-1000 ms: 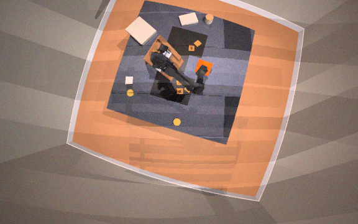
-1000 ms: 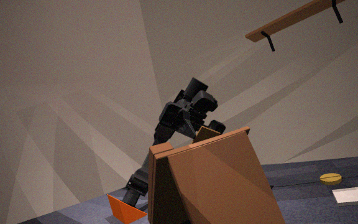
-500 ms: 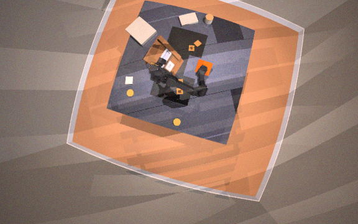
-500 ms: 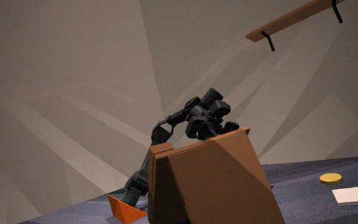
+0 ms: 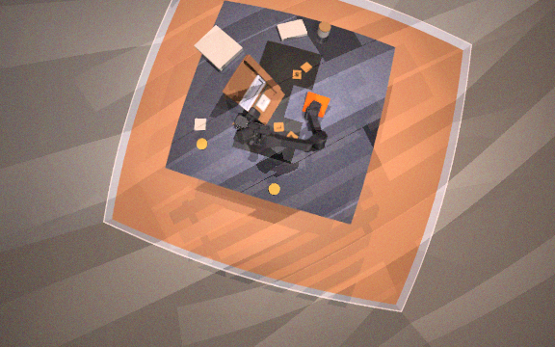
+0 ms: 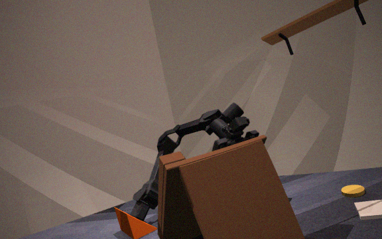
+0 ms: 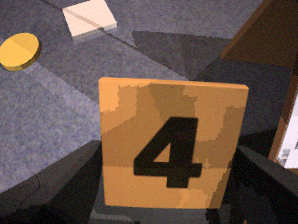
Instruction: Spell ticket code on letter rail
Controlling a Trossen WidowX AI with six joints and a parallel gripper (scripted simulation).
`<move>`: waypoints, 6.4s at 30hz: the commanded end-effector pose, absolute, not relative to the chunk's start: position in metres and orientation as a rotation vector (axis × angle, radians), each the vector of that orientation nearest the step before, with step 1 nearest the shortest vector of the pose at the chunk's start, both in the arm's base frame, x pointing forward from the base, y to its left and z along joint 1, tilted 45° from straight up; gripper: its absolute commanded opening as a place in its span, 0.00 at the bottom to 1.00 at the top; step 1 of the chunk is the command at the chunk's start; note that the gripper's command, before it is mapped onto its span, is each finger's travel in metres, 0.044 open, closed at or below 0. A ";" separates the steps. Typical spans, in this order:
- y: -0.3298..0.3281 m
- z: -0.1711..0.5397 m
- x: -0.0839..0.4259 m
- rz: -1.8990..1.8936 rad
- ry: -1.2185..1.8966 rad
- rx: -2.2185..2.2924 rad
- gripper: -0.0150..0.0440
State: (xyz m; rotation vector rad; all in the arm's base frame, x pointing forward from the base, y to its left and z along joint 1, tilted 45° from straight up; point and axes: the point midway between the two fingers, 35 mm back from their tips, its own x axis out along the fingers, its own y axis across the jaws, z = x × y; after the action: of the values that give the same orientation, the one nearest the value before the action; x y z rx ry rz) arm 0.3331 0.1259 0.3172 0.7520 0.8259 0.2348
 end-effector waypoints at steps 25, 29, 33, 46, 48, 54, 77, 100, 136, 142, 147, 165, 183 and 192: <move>0.149 0.297 0.362 0.233 0.816 0.776 0.25; 0.148 0.296 0.361 0.233 0.816 0.776 0.25; 0.147 0.294 0.360 0.232 0.816 0.776 0.25; 0.143 0.289 0.359 0.232 0.816 0.775 0.25; 0.142 0.288 0.359 0.232 0.817 0.775 0.25; 0.140 0.286 0.358 0.232 0.817 0.775 0.25; 0.132 0.277 0.358 0.231 0.817 0.775 0.25; 0.124 0.268 0.357 0.231 0.818 0.774 0.25; 0.111 0.255 0.356 0.230 0.819 0.773 0.25; 0.109 0.253 0.356 0.230 0.819 0.773 0.25; 0.108 0.251 0.355 0.230 0.819 0.773 0.25; 0.101 0.244 0.355 0.230 0.819 0.772 0.25; 0.095 0.238 0.354 0.229 0.820 0.772 0.25; 0.092 0.235 0.354 0.229 0.820 0.772 0.25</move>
State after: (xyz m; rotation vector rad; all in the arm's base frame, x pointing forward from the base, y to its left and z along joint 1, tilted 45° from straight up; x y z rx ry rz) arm 0.3548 0.0930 0.2378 0.7733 0.8160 0.2265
